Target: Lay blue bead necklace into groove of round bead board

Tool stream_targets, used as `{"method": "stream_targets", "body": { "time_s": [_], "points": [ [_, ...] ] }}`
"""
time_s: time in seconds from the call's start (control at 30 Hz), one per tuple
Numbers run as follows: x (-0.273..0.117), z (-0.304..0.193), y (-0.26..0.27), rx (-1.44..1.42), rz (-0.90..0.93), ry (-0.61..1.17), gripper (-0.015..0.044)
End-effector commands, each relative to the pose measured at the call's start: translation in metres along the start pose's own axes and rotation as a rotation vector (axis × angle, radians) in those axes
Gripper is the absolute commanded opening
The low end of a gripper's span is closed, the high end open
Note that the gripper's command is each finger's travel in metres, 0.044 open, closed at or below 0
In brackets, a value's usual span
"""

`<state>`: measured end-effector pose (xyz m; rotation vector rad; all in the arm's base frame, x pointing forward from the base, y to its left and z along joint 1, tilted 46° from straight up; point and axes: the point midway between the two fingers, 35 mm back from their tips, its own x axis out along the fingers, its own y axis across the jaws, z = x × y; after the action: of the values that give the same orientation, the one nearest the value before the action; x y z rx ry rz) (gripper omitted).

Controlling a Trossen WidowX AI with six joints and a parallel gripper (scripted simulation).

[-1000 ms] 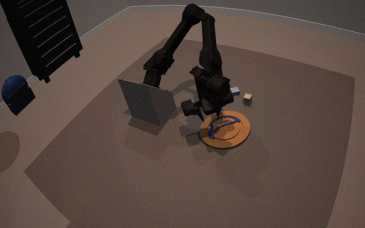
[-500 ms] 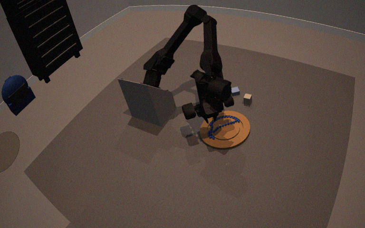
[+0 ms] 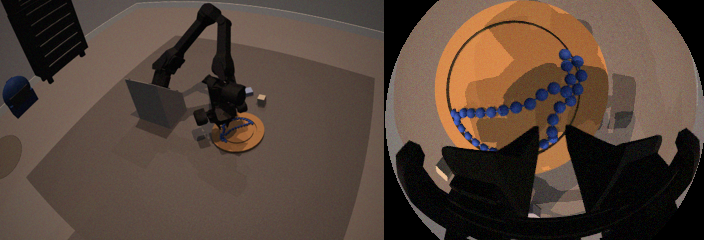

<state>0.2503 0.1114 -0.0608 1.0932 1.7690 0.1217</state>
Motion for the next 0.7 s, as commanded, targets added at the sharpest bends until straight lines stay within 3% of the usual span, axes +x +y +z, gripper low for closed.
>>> {"method": "stream_targets", "body": {
  "time_s": [0.0,0.07,0.67],
  "points": [
    [-0.0008,0.0004,0.0002,0.000,0.001,-0.001,0.0041],
    [-0.0008,0.0004,0.0002,0.000,0.001,-0.001,0.0000],
    [-0.0008,0.0004,0.0002,0.000,0.001,-0.001,0.0000]
  ]
}}
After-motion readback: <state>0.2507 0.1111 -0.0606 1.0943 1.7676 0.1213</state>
